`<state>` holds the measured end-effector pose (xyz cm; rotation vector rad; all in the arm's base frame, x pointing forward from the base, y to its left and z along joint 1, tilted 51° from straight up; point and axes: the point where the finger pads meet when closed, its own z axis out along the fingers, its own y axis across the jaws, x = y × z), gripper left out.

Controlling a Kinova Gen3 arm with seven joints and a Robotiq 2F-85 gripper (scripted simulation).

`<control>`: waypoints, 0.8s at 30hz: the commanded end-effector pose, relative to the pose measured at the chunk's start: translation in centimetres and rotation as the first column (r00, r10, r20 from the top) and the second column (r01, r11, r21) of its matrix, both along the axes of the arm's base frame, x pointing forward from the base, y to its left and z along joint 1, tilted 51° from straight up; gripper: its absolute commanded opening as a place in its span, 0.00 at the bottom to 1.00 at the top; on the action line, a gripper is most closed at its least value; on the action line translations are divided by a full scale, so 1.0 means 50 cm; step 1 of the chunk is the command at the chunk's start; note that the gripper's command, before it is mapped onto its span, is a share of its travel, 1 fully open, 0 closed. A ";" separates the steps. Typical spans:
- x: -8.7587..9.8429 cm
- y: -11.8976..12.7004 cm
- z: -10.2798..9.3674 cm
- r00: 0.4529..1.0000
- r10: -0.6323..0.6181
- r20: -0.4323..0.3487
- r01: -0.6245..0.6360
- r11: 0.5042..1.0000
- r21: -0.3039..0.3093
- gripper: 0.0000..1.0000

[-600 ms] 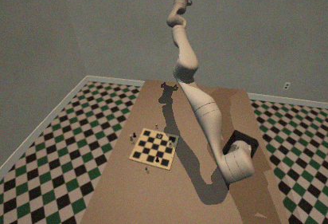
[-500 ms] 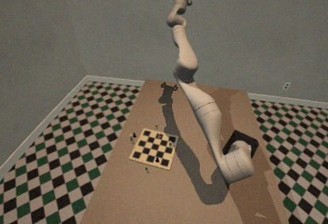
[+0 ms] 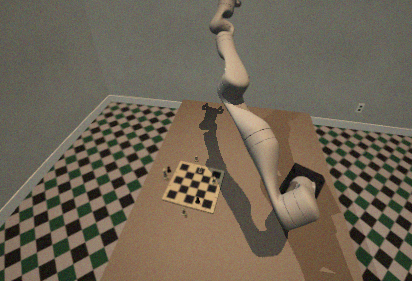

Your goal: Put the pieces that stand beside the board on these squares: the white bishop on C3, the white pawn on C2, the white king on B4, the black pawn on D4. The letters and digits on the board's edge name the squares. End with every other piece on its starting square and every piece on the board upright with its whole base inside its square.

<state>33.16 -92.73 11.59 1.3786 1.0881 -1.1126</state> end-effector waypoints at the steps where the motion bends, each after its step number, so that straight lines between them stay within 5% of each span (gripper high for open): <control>1: -0.002 -0.001 0.004 1.000 -0.002 0.001 0.002 1.000 -0.002 1.00; 16: 0.044 0.023 0.020 0.999 0.003 0.051 -0.003 1.000 -0.008 1.00; 24: 0.141 0.081 0.056 0.987 0.013 0.163 -0.010 1.000 -0.020 1.00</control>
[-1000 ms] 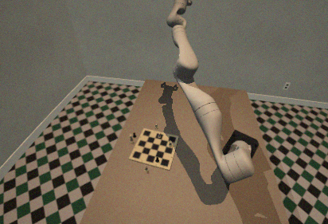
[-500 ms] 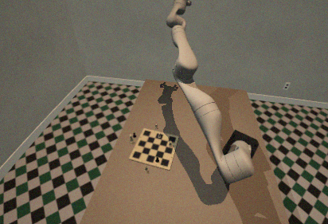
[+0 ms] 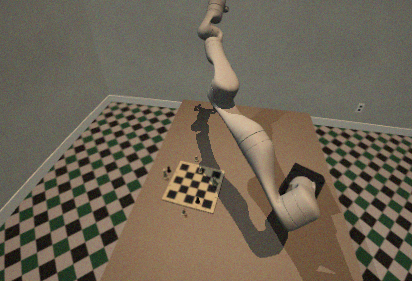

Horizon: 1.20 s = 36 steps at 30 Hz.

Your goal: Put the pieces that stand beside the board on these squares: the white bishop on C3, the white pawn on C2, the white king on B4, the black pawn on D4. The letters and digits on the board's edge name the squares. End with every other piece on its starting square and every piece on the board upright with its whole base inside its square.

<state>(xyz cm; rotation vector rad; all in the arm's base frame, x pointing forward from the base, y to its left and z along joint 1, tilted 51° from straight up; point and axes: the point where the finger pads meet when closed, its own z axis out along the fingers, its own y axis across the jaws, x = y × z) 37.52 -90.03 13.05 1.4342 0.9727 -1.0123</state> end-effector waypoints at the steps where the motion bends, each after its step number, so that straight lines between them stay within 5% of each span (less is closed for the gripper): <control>1: 0.070 0.038 0.033 0.999 0.025 0.042 -0.024 1.000 -0.013 1.00; 11: 0.200 0.143 0.092 0.975 0.035 0.219 -0.029 0.999 -0.031 1.00; 36: 0.241 0.183 0.113 0.959 0.038 0.281 -0.029 0.999 -0.036 1.00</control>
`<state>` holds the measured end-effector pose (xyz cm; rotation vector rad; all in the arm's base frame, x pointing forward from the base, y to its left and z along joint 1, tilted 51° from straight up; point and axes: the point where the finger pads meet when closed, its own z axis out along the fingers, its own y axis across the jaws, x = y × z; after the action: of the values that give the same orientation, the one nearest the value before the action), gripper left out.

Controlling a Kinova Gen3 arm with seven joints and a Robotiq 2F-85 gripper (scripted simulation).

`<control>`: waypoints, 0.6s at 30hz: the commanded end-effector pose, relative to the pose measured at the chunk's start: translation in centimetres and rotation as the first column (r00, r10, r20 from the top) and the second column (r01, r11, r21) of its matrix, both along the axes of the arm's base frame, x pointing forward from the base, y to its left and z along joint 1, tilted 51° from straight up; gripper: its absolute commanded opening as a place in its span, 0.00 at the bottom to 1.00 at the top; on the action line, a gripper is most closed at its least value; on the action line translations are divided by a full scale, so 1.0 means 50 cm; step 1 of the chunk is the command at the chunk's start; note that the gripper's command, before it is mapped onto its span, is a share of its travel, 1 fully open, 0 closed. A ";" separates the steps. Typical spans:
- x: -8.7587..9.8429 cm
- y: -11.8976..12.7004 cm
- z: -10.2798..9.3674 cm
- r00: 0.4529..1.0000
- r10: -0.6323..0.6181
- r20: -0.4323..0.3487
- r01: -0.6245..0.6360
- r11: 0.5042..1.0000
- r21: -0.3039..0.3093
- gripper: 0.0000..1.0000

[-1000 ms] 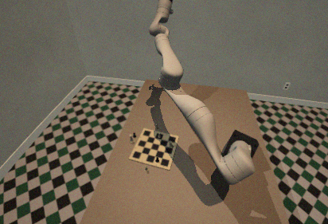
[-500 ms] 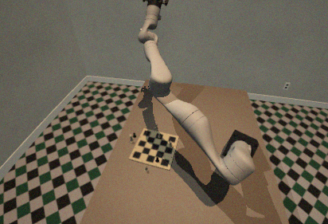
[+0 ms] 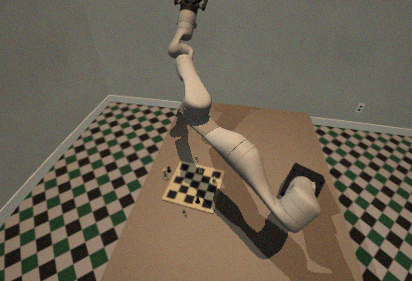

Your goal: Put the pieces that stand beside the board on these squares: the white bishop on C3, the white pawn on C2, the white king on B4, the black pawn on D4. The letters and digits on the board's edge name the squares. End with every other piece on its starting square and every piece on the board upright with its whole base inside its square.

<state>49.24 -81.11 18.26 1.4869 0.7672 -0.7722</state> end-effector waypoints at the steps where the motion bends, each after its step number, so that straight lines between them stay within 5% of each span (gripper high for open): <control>1: 0.007 0.004 0.009 1.000 0.003 0.003 -0.003 1.000 -0.003 1.00; 18: 0.048 0.049 0.031 0.997 0.005 0.073 -0.005 1.000 -0.006 1.00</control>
<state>51.28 -78.92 19.38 1.5028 0.7135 -0.7162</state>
